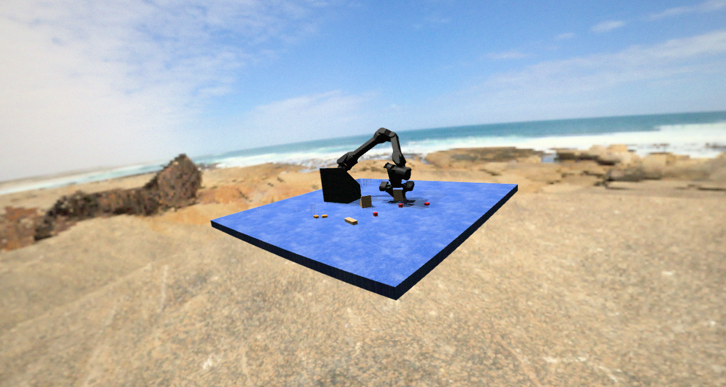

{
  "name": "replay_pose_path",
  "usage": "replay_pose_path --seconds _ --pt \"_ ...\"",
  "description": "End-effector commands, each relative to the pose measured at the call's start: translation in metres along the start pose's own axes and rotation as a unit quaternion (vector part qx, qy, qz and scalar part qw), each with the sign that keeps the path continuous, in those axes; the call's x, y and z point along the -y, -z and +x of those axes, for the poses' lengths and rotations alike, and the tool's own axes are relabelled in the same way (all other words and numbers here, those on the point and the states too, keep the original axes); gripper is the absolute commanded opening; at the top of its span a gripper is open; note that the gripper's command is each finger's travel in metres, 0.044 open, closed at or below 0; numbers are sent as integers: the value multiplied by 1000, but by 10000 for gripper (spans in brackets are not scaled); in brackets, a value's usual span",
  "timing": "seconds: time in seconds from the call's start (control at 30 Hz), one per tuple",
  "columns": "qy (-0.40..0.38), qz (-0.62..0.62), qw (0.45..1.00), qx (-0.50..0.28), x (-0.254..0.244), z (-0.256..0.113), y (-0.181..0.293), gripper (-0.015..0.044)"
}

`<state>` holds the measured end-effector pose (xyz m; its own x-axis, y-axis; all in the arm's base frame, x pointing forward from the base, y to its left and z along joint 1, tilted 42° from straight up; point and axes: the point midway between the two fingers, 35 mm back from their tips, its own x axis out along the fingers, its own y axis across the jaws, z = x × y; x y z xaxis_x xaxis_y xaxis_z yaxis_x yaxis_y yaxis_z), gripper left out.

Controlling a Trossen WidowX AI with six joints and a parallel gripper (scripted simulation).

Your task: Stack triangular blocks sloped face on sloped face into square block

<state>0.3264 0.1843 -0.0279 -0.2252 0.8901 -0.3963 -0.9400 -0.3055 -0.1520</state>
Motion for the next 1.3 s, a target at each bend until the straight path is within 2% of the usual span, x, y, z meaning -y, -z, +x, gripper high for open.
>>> replay_pose_path --seconds 0.0,0.47,0.87,1.27 --pt "2 -5 1000 -2 2 -2 -1 0" --pt "0 0 1000 -10 0 -1 -1 0" --pt "-1 1 986 -167 0 -7 -21 0" --pt "-2 2 949 -316 1 -8 -43 0"
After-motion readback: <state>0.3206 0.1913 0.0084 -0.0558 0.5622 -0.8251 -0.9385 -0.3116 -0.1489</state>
